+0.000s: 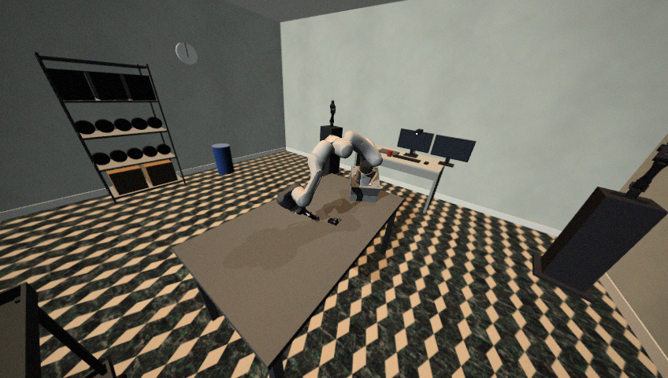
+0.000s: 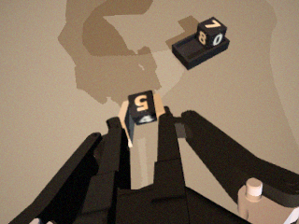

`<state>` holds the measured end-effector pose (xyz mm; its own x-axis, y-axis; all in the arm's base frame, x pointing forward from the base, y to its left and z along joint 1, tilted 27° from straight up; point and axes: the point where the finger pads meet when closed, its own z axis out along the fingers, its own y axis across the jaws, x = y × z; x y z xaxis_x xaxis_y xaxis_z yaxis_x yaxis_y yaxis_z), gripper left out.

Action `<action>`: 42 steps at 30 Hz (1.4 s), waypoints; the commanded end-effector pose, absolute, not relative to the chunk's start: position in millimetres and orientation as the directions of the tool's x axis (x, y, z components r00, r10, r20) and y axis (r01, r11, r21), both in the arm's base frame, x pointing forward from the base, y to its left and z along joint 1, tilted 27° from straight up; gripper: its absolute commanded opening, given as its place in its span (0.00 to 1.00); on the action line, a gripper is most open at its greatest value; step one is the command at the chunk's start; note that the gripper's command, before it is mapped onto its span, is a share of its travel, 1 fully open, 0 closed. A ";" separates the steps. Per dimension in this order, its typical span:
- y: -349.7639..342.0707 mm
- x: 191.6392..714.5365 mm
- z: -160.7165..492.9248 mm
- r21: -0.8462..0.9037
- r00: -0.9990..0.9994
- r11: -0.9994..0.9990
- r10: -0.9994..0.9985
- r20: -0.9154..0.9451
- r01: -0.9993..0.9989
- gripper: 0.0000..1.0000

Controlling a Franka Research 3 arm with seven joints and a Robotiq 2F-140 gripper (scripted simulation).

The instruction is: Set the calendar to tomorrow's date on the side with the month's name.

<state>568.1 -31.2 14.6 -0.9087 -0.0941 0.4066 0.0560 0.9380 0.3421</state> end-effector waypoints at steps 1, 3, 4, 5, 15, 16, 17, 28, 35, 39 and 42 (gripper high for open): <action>-31.7 569.4 14.4 0.338 -0.910 0.939 -0.089 0.406 0.059 0.16; -31.7 569.4 14.4 0.338 -0.910 0.939 -0.089 0.406 0.059 0.16; -31.7 569.4 14.4 0.338 -0.910 0.939 -0.089 0.406 0.059 0.16; -31.7 569.4 14.4 0.338 -0.910 0.939 -0.089 0.406 0.059 0.16; -31.7 569.4 14.4 0.338 -0.910 0.939 -0.089 0.406 0.059 0.16; -31.7 569.4 14.4 0.338 -0.910 0.939 -0.089 0.406 0.059 0.16; -31.7 569.4 14.4 0.338 -0.910 0.939 -0.089 0.406 0.059 0.16; -31.7 569.4 14.4 0.338 -0.910 0.939 -0.089 0.406 0.059 0.23; -31.7 569.4 14.4 0.338 -0.910 0.939 -0.089 0.406 0.059 0.28; -31.7 569.4 14.4 0.338 -0.910 0.939 -0.089 0.406 0.059 0.40; -31.7 569.4 14.4 0.338 -0.910 0.939 -0.089 0.406 0.059 0.40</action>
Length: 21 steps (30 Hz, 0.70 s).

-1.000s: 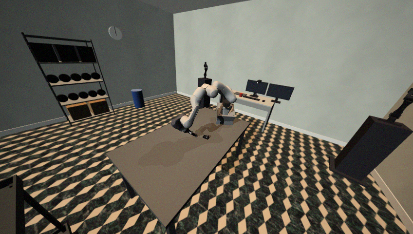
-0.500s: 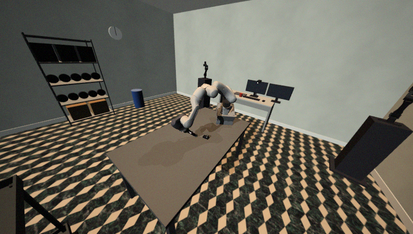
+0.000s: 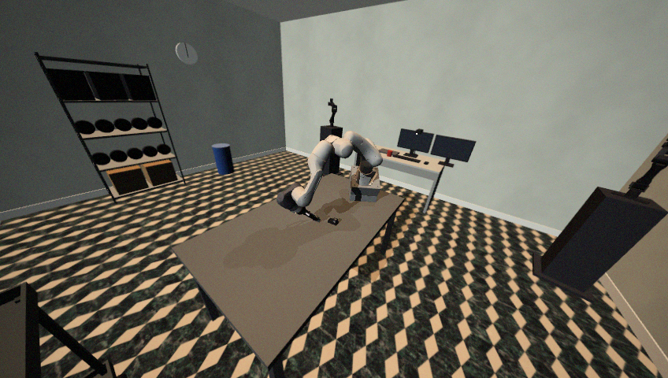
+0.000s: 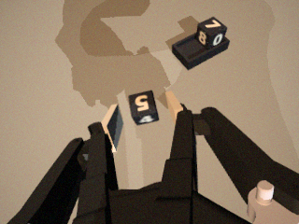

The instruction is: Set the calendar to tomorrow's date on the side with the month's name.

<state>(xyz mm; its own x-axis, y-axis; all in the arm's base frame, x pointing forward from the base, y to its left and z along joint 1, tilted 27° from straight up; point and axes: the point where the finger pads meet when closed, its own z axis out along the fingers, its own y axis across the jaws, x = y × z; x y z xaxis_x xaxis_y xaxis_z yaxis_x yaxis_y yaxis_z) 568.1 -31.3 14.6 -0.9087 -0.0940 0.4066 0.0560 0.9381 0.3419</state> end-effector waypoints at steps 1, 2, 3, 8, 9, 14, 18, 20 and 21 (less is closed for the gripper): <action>-31.7 569.4 14.4 0.338 -0.910 0.939 -0.089 0.406 0.059 0.40; -31.7 569.4 14.4 0.338 -0.910 0.939 -0.089 0.406 0.059 0.40; -31.7 569.4 14.4 0.338 -0.910 0.939 -0.089 0.406 0.059 0.40; -31.7 569.4 14.4 0.338 -0.910 0.939 -0.089 0.406 0.059 0.40; -31.7 569.4 14.4 0.338 -0.910 0.939 -0.089 0.406 0.059 0.40; -31.7 569.4 14.4 0.338 -0.910 0.939 -0.089 0.406 0.059 0.40; -32.1 568.9 15.7 0.338 -0.910 0.939 -0.089 0.406 0.059 0.40; -32.8 568.1 17.6 0.338 -0.910 0.939 -0.089 0.406 0.059 0.40; -33.2 567.6 18.9 0.338 -0.910 0.939 -0.089 0.406 0.059 0.40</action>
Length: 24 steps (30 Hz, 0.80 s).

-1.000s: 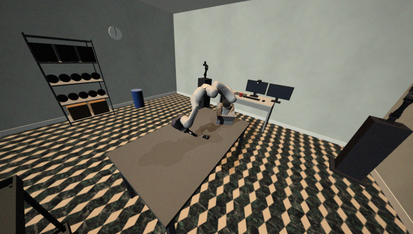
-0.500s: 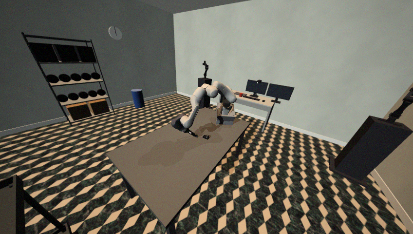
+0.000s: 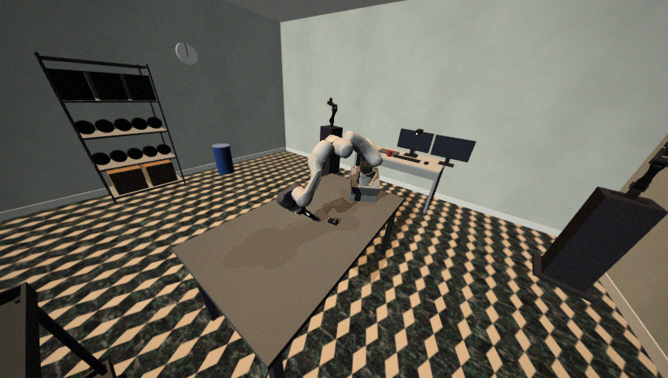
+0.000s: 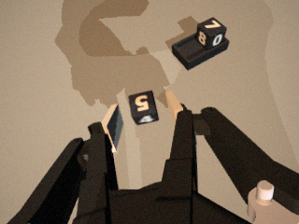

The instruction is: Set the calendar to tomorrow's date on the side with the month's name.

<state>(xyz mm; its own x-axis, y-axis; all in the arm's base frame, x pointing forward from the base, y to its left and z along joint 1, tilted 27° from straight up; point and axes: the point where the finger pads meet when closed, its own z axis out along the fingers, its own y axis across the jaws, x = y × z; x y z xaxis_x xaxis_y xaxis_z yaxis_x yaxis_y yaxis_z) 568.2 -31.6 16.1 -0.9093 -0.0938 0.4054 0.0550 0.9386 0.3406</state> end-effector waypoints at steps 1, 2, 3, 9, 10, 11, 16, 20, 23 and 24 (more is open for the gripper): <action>-33.8 566.9 20.6 0.338 -0.910 0.939 -0.089 0.406 0.059 0.40; -34.4 566.2 22.4 0.338 -0.910 0.939 -0.089 0.406 0.059 0.40; -35.1 565.3 24.6 0.338 -0.910 0.939 -0.089 0.406 0.059 0.40; -39.7 559.9 38.4 0.338 -0.910 0.939 -0.089 0.406 0.059 0.40; -39.7 559.9 38.4 0.338 -0.910 0.939 -0.089 0.406 0.059 0.40; -40.8 558.6 41.5 0.338 -0.910 0.939 -0.089 0.406 0.059 0.40; -46.1 552.3 57.4 0.338 -0.910 0.939 -0.089 0.406 0.059 0.40; -49.6 548.2 67.8 0.338 -0.910 0.939 -0.089 0.406 0.059 0.40; -51.3 546.1 73.0 0.338 -0.910 0.939 -0.089 0.406 0.059 0.40; -51.7 545.7 74.2 0.338 -0.910 0.939 -0.089 0.406 0.059 0.40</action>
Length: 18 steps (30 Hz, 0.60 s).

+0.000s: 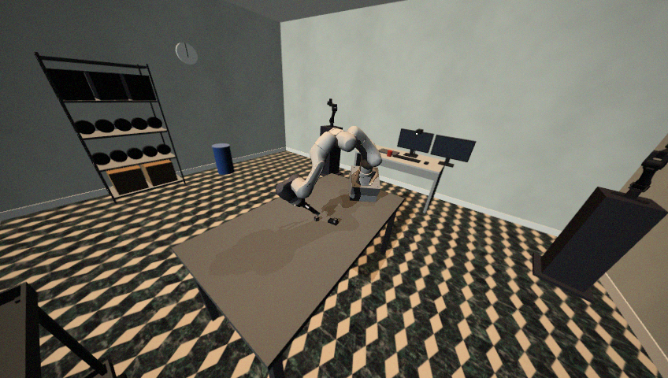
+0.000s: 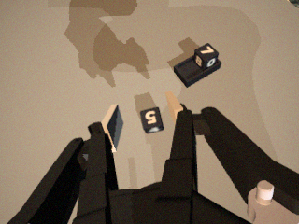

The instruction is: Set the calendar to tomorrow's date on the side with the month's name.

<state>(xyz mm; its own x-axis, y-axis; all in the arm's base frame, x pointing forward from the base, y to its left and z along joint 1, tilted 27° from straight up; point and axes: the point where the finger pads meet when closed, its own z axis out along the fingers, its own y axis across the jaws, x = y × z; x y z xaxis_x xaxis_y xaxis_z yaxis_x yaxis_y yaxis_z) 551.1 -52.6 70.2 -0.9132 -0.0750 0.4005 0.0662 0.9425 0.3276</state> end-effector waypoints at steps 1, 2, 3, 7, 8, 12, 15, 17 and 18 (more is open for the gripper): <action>-52.0 545.3 75.1 0.338 -0.910 0.939 -0.089 0.406 0.059 0.40; -52.0 545.3 75.1 0.338 -0.910 0.939 -0.089 0.406 0.059 0.40; -52.0 545.3 75.1 0.338 -0.910 0.939 -0.089 0.406 0.059 0.40; -52.5 544.8 76.4 0.338 -0.910 0.939 -0.089 0.406 0.059 0.40; -52.5 544.8 76.4 0.338 -0.910 0.939 -0.089 0.406 0.059 0.40; -51.9 545.3 76.8 0.340 -0.915 0.939 -0.086 0.394 0.058 0.40; -50.5 546.5 77.9 0.346 -0.931 0.937 -0.077 0.358 0.056 0.40; -49.6 547.1 78.7 0.349 -0.945 0.936 -0.065 0.321 0.054 0.40; -49.3 547.2 79.0 0.350 -0.952 0.935 -0.058 0.301 0.053 0.40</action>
